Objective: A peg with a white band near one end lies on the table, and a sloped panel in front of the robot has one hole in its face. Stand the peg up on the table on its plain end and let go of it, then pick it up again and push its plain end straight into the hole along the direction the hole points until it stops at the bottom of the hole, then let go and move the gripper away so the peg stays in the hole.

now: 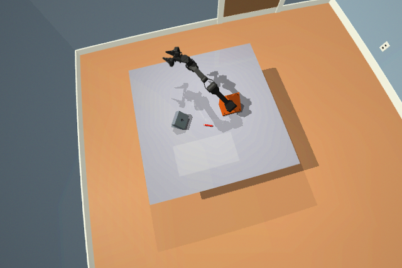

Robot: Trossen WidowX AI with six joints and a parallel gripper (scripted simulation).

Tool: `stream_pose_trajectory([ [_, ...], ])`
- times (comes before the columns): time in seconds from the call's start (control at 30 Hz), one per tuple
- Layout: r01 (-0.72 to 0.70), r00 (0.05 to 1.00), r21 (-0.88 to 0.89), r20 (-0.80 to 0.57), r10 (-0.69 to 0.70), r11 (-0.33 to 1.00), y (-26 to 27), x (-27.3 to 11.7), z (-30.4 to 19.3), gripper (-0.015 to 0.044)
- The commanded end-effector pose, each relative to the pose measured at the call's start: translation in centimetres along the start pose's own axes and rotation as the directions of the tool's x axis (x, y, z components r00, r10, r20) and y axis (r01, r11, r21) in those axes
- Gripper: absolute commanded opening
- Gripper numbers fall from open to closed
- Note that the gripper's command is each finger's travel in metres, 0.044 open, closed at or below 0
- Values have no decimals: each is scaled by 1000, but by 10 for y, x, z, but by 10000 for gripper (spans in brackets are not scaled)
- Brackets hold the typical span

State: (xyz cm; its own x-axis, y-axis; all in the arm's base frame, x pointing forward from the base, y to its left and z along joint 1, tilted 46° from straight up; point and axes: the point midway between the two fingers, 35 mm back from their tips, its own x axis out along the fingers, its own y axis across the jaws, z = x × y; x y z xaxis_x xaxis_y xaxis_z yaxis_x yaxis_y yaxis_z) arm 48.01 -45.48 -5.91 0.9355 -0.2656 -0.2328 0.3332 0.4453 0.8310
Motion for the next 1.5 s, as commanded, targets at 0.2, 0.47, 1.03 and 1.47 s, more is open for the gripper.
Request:
stream_pose_trajectory([
  [0.2, 38, 983, -19, -178, -41, 999, 48, 7, -47, 440],
  [0.47, 73, 898, -68, -430, -96, 995, 116, -10, -122, 440],
  [1.03, 57, 510, -197, -837, -198, 979, 234, -146, -272, 440],
  [1.47, -13, 101, -269, -959, -266, 963, 283, -314, -344, 440],
])
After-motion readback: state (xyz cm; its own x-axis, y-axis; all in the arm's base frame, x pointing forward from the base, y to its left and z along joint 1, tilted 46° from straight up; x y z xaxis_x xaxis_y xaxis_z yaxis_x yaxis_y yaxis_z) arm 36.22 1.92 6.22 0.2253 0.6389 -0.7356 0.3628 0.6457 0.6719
